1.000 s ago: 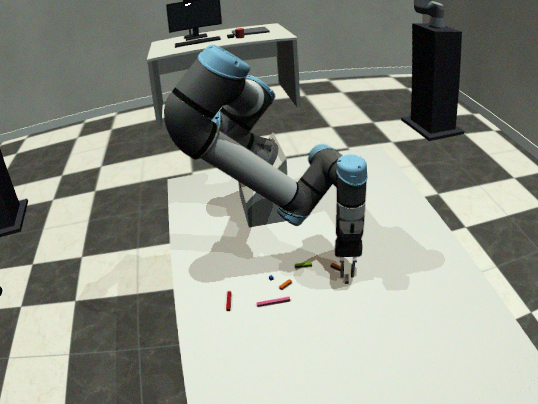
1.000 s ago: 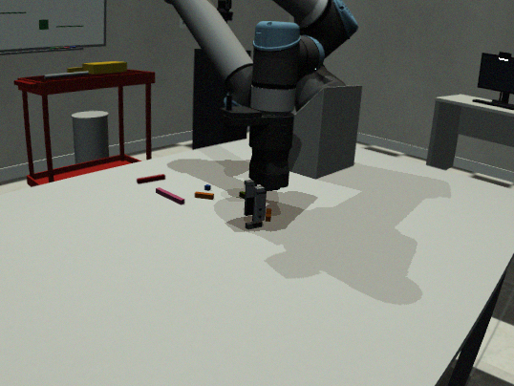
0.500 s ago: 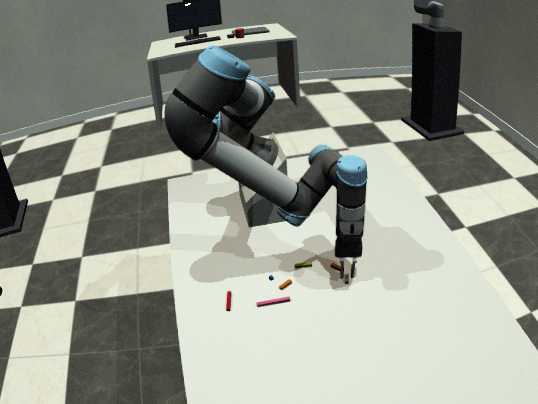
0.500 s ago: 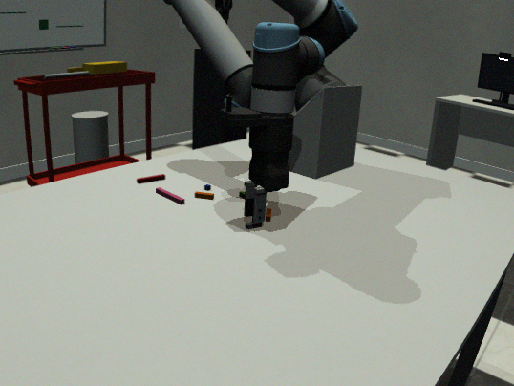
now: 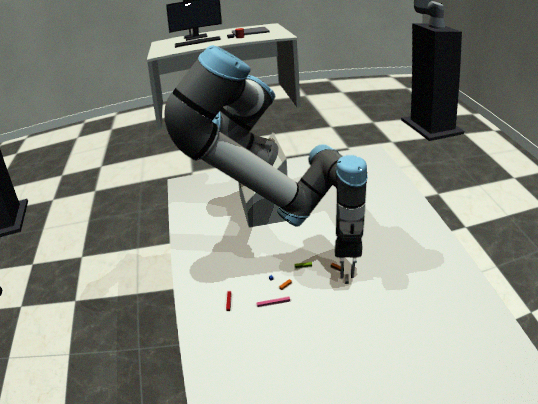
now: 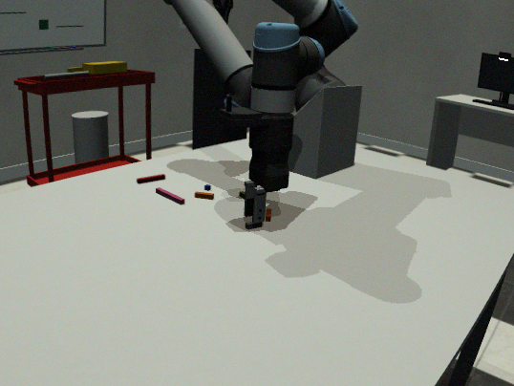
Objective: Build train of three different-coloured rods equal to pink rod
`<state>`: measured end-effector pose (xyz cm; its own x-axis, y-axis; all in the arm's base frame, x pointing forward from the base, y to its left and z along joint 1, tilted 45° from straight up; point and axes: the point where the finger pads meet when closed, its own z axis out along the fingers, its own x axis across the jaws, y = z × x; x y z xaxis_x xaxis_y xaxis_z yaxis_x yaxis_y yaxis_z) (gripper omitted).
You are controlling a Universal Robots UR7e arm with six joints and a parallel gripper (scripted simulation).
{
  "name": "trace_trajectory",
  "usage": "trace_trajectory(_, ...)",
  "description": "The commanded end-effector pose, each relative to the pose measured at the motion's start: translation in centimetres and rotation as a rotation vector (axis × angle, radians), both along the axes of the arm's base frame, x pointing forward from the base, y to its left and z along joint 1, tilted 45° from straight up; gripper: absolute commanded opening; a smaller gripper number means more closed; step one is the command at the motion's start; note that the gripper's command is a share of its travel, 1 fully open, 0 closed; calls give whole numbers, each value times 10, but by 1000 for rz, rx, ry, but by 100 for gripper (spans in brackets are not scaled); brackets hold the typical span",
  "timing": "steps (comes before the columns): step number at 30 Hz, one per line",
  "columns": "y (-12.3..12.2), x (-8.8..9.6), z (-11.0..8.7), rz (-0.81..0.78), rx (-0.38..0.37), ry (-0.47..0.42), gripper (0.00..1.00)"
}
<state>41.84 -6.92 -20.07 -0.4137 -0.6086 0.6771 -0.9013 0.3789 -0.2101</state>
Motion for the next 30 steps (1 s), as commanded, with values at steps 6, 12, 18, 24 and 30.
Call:
trace_trajectory(6,0,0,0,1,0,-1,54)
trace_trajectory(12,0,0,0,1,0,-1,54)
trace_trajectory(18,0,0,0,1,0,-1,54)
trace_trajectory(24,-2,0,-2,1,0,-1,54)
trace_trajectory(30,-6,-1,-6,1,0,-1,54)
